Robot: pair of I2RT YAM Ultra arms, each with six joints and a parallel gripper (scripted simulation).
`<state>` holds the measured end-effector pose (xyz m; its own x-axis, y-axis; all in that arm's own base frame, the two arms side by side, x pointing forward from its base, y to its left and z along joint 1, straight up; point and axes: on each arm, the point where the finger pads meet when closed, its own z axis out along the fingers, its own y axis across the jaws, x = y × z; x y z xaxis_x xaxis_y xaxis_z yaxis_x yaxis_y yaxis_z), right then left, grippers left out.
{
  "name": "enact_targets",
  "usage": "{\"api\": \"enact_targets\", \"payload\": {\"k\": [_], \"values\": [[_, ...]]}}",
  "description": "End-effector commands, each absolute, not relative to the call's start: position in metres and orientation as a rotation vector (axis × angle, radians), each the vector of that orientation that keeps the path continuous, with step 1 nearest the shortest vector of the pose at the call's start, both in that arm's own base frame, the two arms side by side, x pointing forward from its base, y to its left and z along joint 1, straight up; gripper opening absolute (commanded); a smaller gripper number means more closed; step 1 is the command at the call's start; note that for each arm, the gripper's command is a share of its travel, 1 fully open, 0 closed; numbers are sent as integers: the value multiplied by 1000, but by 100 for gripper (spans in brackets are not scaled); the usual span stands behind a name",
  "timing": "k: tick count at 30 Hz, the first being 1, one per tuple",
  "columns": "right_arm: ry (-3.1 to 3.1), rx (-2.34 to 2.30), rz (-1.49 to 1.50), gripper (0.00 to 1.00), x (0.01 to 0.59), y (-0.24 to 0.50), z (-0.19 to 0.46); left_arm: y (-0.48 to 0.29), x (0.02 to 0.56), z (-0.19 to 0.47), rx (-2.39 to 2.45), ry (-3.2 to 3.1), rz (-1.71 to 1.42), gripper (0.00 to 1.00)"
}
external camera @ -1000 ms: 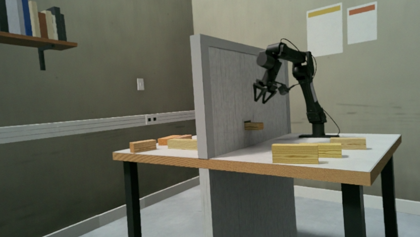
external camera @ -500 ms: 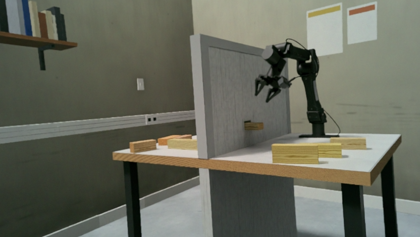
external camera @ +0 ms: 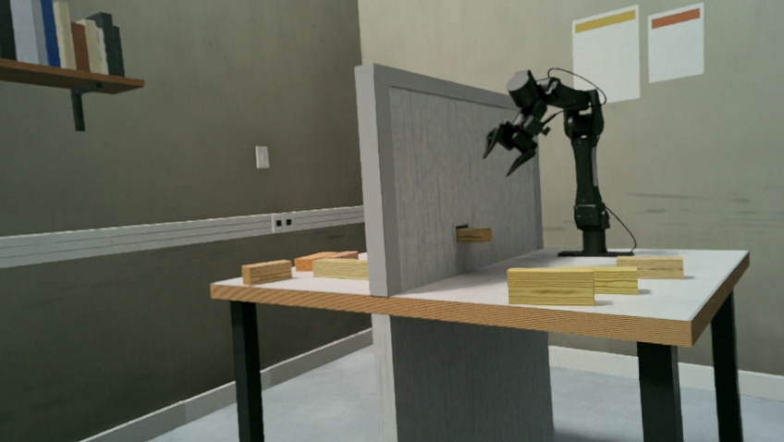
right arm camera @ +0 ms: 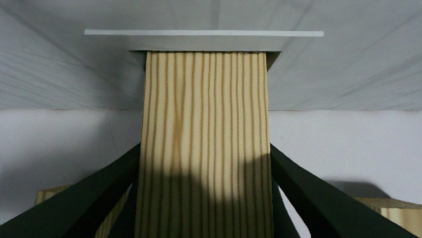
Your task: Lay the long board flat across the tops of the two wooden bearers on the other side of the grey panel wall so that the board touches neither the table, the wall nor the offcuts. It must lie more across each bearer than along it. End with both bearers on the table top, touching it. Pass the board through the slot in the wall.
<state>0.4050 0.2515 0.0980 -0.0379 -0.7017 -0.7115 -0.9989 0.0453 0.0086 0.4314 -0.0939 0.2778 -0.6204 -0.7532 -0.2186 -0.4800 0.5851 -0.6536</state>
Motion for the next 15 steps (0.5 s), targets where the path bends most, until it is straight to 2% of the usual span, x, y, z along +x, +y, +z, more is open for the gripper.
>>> {"api": "enact_targets", "payload": {"k": [1, 6, 9, 10, 15], "values": [[1719, -1678, 705, 0, 412, 256, 128, -80, 437, 296, -794, 2233, -731, 74], [1719, -1678, 705, 0, 412, 256, 128, -71, 439, 311, -648, 2160, -671, 74], [1719, -1678, 705, 0, 412, 256, 128, -54, 439, 343, -425, 2010, -537, 74], [1719, -1678, 705, 0, 412, 256, 128, -62, 439, 316, -488, 2097, -581, 74], [1719, -1678, 705, 0, 412, 256, 128, -37, 428, 367, -287, 1881, -412, 74]]}}
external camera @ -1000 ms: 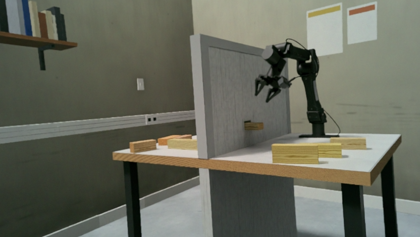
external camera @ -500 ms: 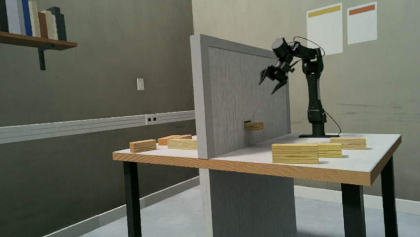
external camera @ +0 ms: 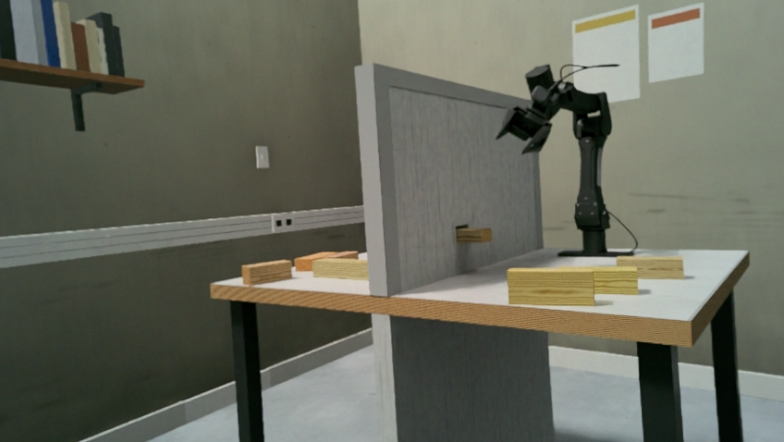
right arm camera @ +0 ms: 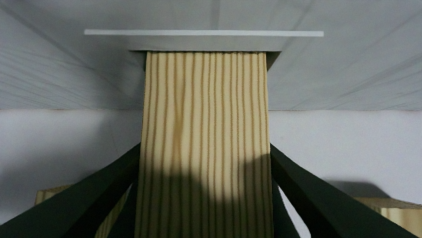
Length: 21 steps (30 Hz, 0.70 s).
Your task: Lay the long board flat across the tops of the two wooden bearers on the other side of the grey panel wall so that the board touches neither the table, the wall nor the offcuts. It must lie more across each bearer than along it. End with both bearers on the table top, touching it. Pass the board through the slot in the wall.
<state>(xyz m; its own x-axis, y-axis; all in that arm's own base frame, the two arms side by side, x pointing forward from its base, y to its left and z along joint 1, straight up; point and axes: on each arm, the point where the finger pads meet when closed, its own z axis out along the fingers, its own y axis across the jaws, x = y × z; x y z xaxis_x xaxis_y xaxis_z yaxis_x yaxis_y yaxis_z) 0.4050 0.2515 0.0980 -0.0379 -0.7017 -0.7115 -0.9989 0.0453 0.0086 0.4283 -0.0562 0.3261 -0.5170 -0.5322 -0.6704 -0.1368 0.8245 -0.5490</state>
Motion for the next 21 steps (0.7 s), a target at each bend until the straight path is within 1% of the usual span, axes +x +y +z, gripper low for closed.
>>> {"api": "enact_targets", "payload": {"k": [1, 3, 4, 5, 8, 13, 14, 15, 17, 18, 21], "values": [[1719, -1678, 705, 0, 412, 256, 128, -34, 427, 369, -240, 1855, -370, 74], [1719, -1678, 705, 0, 412, 256, 128, -26, 421, 380, -173, 1792, -290, 74], [1719, -1678, 705, 0, 412, 256, 128, -32, 424, 356, -214, 1868, -344, 74], [1719, -1678, 705, 0, 412, 256, 128, -29, 417, 368, -218, 1835, -346, 74], [1719, -1678, 705, 0, 412, 256, 128, -28, 415, 371, -199, 1820, -331, 74], [1719, -1678, 705, 0, 412, 256, 128, 1, 390, 421, -16, 1573, -28, 74], [1719, -1678, 705, 0, 412, 256, 128, 4, 387, 420, 11, 1553, 19, 74], [1719, -1678, 705, 0, 412, 256, 128, -3, 397, 394, -5, 1624, -37, 74], [1719, -1678, 705, 0, 412, 256, 128, 2, 384, 410, -11, 1572, -19, 74], [1719, -1678, 705, 0, 412, 256, 128, 8, 375, 423, 11, 1510, 44, 74], [1719, -1678, 705, 0, 412, 256, 128, 8, 379, 408, 37, 1532, 63, 74]]}}
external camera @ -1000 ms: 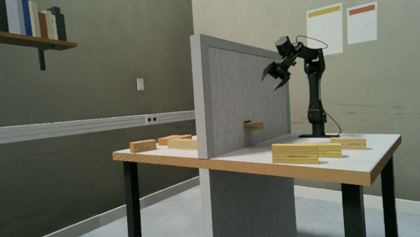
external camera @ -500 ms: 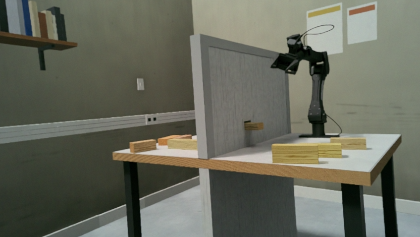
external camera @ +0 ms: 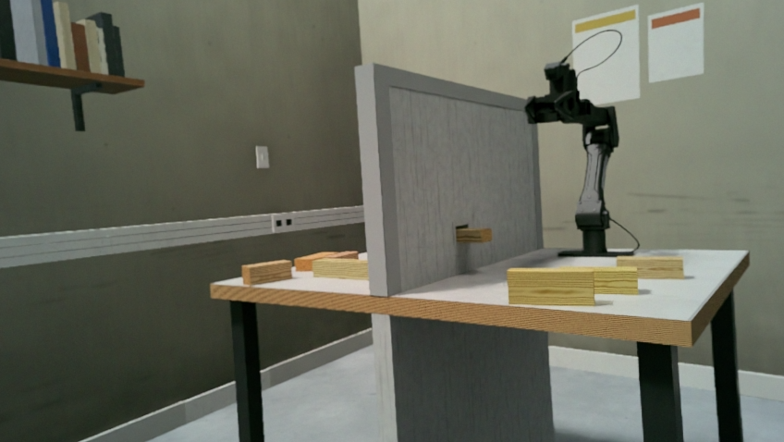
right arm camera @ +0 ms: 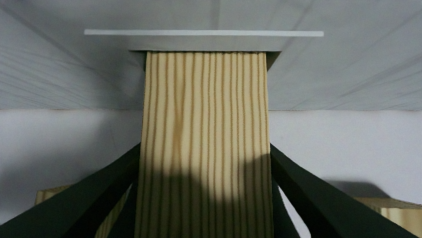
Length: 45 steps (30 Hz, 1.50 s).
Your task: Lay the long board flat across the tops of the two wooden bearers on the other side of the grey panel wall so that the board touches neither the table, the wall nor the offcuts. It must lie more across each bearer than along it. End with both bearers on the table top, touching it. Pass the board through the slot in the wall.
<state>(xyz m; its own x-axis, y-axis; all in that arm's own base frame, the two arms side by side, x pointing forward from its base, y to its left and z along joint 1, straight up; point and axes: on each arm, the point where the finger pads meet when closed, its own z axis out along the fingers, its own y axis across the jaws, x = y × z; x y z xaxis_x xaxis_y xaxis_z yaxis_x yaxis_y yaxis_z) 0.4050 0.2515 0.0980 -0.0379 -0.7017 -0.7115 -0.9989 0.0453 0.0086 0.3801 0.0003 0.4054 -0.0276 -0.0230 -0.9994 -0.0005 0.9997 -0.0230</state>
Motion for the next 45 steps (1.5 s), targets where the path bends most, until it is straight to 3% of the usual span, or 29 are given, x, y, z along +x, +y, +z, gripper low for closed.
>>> {"api": "enact_targets", "payload": {"k": [1, 4, 6, 22, 45], "values": [[1719, -1678, 705, 0, 412, 256, 128, 6, 382, 400, 22, 1565, 28, 74], [1719, -1678, 705, 0, 412, 256, 128, 5, 377, 405, 6, 1559, 6, 74], [1719, -1678, 705, 0, 412, 256, 128, -4, 366, 446, 26, 1467, -12, 74], [1719, -1678, 705, 0, 412, 256, 128, 0, 380, 414, 2, 1561, 4, 74], [1740, -1694, 706, 0, 408, 220, 128, -2, 378, 426, 8, 1538, 0, 74]]}}
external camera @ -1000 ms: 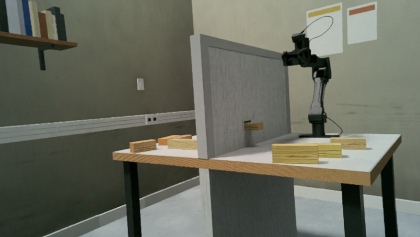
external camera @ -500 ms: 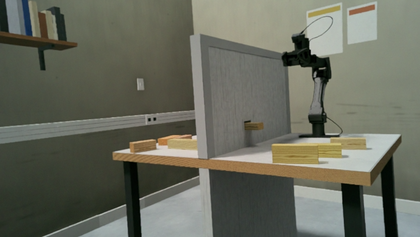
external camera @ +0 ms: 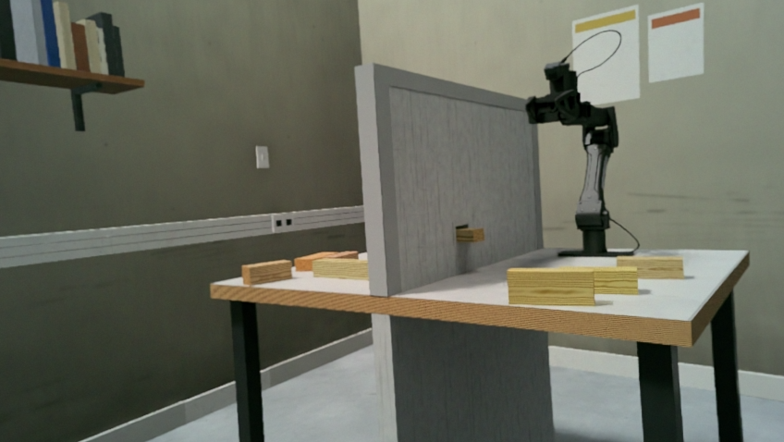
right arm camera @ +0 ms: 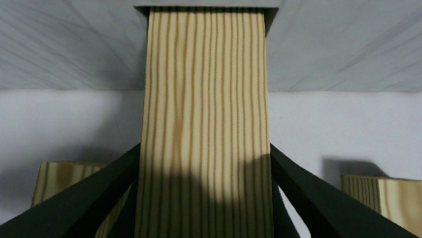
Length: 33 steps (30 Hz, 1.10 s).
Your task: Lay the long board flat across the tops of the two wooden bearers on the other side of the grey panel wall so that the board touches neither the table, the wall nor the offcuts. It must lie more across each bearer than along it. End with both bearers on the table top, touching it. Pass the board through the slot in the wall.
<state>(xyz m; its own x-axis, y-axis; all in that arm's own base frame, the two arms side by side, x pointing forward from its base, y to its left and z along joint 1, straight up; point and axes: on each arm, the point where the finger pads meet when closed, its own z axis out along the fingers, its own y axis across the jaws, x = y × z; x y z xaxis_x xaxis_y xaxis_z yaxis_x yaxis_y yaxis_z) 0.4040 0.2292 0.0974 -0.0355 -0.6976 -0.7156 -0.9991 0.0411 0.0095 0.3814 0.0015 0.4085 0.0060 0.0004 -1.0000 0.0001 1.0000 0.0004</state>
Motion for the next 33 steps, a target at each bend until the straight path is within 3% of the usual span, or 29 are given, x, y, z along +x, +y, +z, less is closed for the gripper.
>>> {"api": "enact_targets", "payload": {"k": [1, 33], "values": [[1729, -1692, 694, 0, 410, 218, 133, -2, 378, 426, 8, 1538, 0, 74], [1719, -1691, 724, 0, 400, 175, 130, -2, 378, 426, 8, 1538, 0, 74]]}}
